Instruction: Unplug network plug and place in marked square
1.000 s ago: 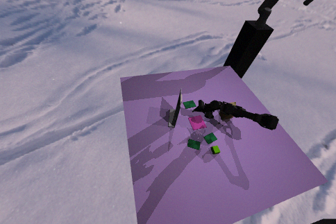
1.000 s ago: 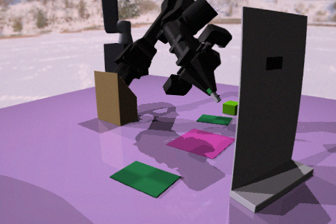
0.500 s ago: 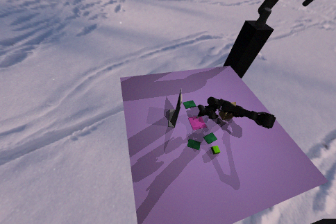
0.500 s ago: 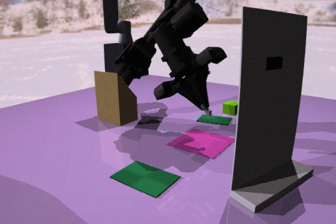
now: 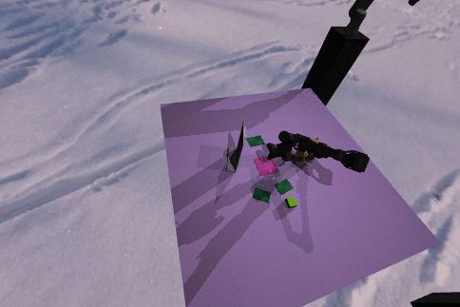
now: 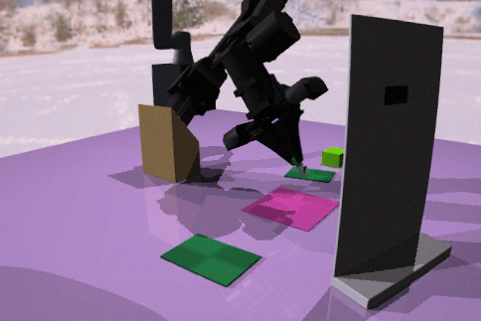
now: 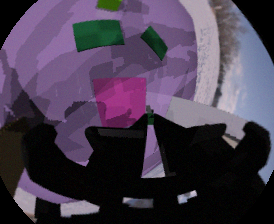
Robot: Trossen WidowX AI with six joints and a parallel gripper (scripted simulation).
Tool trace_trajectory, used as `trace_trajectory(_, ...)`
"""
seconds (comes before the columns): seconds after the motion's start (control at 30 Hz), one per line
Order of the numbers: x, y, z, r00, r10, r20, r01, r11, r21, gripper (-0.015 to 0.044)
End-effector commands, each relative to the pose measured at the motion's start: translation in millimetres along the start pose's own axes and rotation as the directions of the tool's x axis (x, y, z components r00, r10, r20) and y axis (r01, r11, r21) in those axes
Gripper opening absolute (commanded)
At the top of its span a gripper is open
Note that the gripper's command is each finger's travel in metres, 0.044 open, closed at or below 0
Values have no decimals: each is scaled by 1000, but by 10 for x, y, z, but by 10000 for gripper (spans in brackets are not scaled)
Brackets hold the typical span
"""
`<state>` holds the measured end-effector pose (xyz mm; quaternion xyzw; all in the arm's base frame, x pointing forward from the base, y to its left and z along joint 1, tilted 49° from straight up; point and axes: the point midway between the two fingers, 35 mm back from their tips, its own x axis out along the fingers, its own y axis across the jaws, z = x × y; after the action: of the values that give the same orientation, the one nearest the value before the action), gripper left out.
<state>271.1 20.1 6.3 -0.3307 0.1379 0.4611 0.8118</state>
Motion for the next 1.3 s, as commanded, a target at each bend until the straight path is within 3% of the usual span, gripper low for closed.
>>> trace_trajectory(0.0,43,48,-10,1000,7,-2,-7,1000,8,0)
trace_trajectory(1.27,344,256,-12,1000,7,-3,-7,1000,8,0)
